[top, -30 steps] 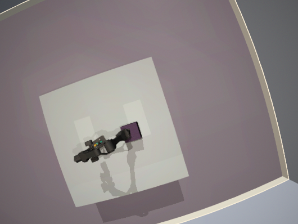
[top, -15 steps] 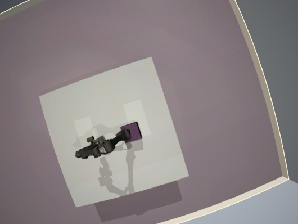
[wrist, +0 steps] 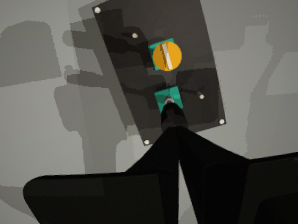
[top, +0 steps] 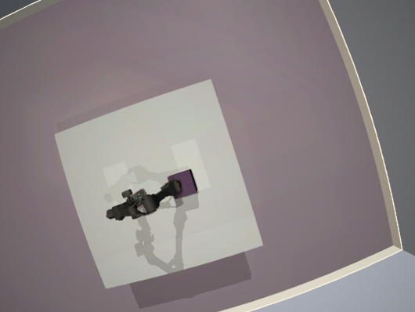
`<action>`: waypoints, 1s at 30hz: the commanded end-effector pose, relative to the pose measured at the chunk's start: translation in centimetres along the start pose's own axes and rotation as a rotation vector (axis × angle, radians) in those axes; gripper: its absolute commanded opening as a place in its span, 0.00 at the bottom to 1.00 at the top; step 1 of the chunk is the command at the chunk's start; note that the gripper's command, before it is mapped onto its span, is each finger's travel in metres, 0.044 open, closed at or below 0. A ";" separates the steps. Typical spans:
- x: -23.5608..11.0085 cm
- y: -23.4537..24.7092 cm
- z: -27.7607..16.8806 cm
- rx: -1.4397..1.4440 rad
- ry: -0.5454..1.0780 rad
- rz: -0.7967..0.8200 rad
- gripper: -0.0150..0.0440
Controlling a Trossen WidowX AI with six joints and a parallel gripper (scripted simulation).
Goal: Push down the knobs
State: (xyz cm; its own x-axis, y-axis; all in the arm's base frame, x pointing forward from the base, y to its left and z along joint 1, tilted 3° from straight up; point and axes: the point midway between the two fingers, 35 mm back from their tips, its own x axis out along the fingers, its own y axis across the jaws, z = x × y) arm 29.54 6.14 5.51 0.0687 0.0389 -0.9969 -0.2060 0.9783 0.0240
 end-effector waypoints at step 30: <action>1.1 -0.1 -0.1 -0.006 0.003 -0.005 0.25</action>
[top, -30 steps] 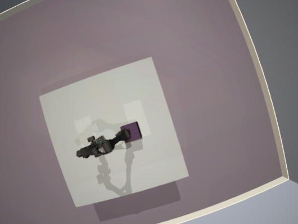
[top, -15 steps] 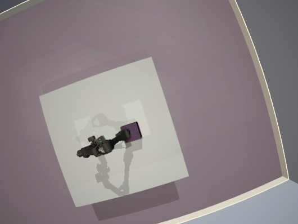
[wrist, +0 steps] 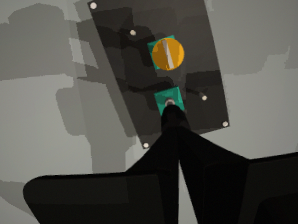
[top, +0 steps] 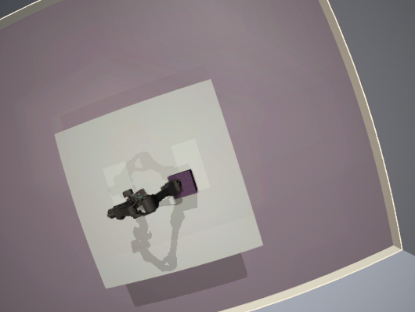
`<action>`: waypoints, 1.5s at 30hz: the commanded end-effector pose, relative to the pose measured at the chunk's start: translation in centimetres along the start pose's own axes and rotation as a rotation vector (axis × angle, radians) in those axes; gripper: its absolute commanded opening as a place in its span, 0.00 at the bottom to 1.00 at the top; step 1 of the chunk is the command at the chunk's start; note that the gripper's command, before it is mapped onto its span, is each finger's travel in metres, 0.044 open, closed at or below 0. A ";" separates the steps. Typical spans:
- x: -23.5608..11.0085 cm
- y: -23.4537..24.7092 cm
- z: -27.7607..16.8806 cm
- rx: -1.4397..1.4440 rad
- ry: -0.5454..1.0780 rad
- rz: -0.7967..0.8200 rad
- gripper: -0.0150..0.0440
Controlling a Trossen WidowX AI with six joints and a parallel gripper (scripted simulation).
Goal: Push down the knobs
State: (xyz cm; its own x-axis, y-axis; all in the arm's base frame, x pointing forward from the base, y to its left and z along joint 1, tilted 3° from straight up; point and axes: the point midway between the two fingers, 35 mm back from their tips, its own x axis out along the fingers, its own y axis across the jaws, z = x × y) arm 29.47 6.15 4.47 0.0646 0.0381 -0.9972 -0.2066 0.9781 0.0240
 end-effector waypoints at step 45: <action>1.6 -0.1 0.0 -0.005 -0.001 -0.005 0.25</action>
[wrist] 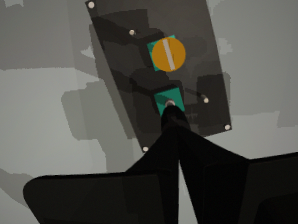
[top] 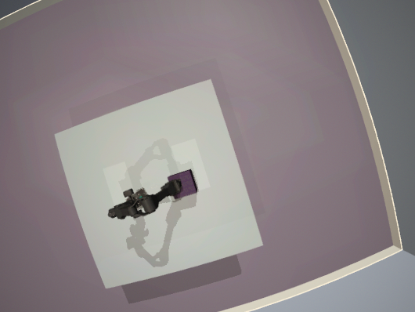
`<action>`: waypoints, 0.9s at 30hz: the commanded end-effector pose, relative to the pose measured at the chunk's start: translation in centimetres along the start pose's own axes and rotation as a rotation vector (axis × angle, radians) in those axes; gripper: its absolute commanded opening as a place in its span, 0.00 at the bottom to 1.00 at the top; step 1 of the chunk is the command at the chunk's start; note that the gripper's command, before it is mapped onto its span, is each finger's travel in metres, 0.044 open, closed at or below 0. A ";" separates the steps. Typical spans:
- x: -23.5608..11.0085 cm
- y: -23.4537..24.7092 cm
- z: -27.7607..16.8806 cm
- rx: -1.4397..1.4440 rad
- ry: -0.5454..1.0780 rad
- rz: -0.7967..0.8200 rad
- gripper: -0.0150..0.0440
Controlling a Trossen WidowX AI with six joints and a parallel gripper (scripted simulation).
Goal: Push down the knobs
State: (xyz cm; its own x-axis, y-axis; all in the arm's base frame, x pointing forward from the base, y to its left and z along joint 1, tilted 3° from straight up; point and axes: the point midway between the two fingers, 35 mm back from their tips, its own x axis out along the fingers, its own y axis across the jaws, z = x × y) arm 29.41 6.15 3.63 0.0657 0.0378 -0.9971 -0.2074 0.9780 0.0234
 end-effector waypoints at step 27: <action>1.9 -0.1 0.1 -0.004 0.000 -0.004 0.25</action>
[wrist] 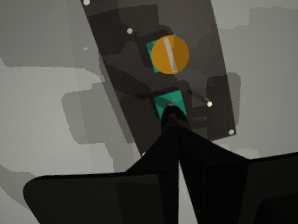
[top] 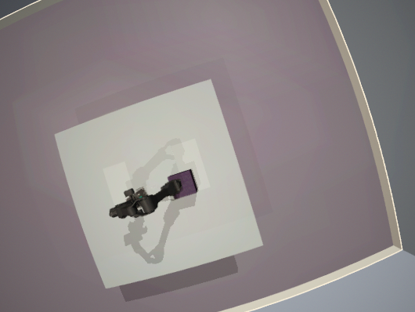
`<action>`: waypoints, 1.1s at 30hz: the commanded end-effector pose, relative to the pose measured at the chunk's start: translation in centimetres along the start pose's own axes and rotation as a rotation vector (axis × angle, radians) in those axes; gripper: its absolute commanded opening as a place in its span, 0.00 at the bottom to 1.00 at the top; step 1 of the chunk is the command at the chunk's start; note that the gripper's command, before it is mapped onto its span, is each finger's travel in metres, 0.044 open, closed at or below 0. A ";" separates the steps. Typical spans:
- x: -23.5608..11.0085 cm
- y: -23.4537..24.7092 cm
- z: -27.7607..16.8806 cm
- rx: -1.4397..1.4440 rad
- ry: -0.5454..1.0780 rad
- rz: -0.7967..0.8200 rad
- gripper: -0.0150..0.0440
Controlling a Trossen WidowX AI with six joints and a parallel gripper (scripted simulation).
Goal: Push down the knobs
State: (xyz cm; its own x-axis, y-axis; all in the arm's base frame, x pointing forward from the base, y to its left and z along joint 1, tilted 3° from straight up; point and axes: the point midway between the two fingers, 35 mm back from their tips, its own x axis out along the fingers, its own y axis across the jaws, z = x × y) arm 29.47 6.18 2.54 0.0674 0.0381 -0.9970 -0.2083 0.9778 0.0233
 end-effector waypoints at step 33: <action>1.2 -0.1 0.1 -0.003 0.002 -0.004 0.25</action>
State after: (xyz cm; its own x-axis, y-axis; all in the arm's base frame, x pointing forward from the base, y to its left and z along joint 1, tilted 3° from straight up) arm 29.50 6.20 1.89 0.0650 0.0376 -0.9972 -0.2087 0.9777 0.0233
